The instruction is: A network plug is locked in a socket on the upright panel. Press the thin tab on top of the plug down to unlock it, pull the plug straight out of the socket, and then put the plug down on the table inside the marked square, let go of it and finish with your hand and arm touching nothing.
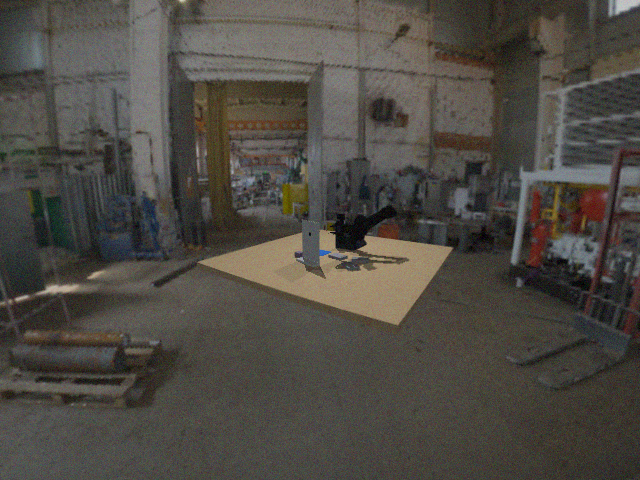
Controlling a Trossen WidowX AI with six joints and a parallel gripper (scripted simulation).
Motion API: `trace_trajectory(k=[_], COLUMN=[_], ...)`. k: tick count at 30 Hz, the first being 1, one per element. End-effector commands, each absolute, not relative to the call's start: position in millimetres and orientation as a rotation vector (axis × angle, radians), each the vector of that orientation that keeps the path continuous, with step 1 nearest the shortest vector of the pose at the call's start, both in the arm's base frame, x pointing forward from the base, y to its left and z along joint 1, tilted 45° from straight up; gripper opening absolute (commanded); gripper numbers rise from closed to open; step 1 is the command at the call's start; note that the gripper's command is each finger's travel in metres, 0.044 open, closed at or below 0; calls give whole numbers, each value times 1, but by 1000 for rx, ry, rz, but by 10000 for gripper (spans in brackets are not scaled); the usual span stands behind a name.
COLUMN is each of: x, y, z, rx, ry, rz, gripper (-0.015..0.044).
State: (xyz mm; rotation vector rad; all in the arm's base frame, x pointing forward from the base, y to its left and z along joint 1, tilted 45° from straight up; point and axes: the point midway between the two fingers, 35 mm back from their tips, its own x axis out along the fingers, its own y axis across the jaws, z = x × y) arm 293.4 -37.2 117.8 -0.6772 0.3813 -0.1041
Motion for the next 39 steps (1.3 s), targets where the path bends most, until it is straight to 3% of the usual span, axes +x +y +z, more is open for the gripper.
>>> trace_trajectory(k=[1, 39], x=[278, 335], y=[-44, -50], z=[90, 74], rx=[-779, -795], ry=[458, 466], rz=[-105, -106], gripper=[156, 156])
